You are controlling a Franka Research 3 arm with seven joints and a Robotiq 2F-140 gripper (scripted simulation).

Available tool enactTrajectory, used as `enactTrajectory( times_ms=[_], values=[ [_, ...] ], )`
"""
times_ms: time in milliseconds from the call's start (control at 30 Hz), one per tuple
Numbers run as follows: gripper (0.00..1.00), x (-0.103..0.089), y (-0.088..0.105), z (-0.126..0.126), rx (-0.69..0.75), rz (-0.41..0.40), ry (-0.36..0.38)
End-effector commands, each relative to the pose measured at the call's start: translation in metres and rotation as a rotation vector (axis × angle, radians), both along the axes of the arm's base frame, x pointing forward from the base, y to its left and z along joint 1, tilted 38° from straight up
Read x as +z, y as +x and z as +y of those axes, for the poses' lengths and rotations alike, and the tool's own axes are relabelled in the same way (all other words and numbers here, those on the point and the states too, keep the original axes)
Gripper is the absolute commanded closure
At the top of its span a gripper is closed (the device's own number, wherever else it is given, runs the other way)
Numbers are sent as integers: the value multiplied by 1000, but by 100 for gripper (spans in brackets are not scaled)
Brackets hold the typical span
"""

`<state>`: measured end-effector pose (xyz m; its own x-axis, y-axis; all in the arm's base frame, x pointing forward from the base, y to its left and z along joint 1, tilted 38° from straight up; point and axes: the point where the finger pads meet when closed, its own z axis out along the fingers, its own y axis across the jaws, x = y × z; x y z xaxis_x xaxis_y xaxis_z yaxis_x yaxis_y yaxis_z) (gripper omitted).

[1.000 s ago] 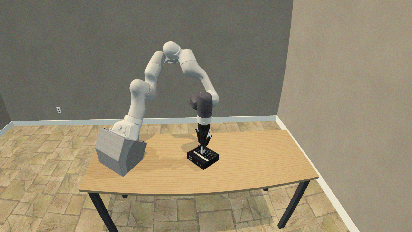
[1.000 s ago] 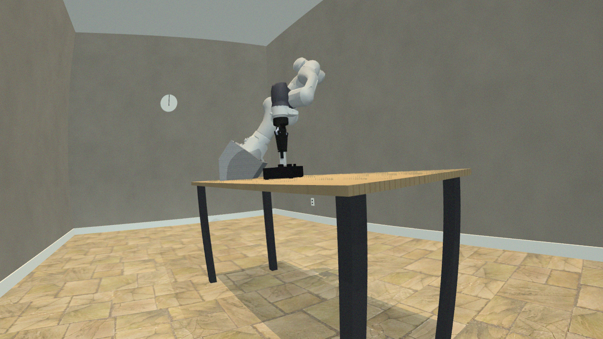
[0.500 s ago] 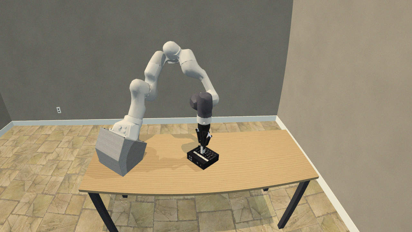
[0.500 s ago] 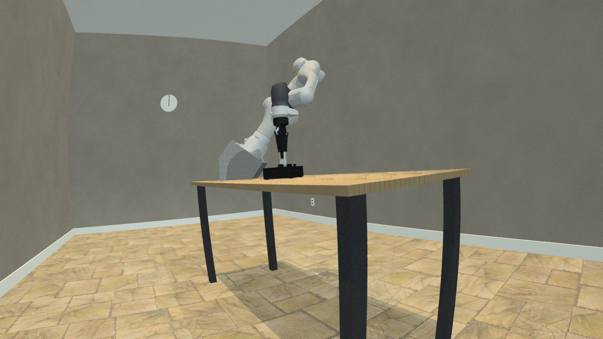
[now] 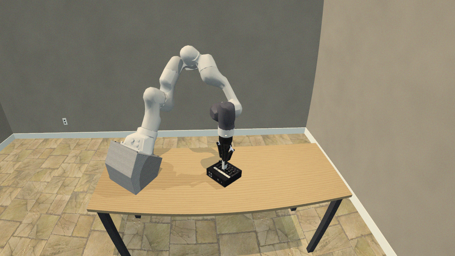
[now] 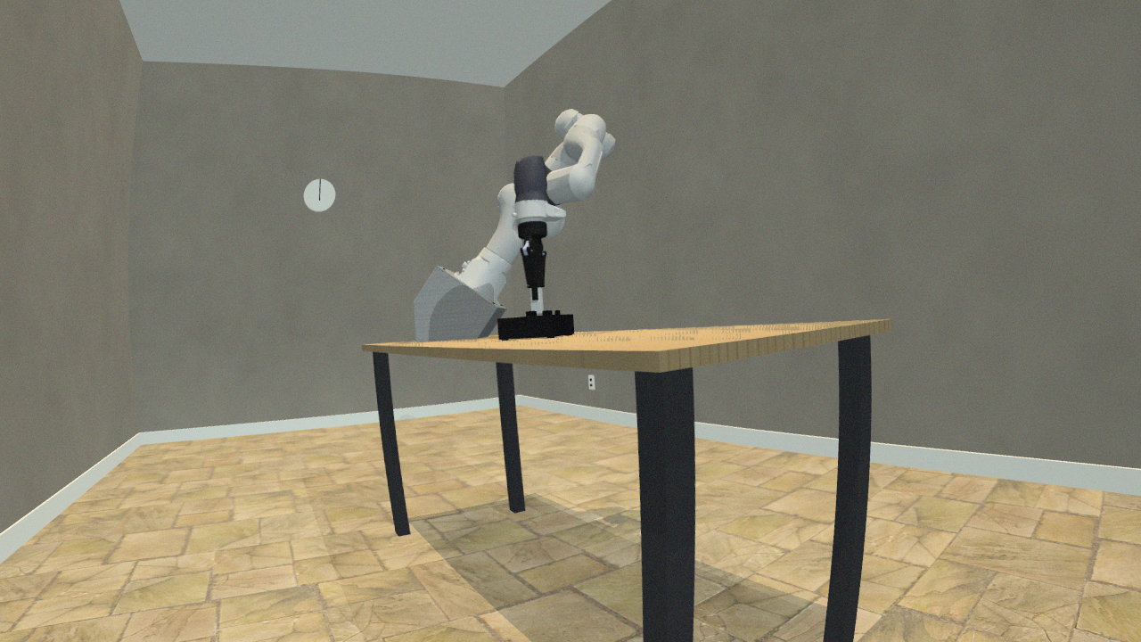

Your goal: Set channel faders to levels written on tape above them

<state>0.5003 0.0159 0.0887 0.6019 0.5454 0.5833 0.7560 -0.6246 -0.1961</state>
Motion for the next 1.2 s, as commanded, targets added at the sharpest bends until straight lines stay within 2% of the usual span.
enactTrajectory(
  times_ms=[0, 1167],
  values=[
    [100, 2, 3, 2, -1, -1, -2],
    [100, 10, 11, 9, -1, -1, -2]
  ],
)
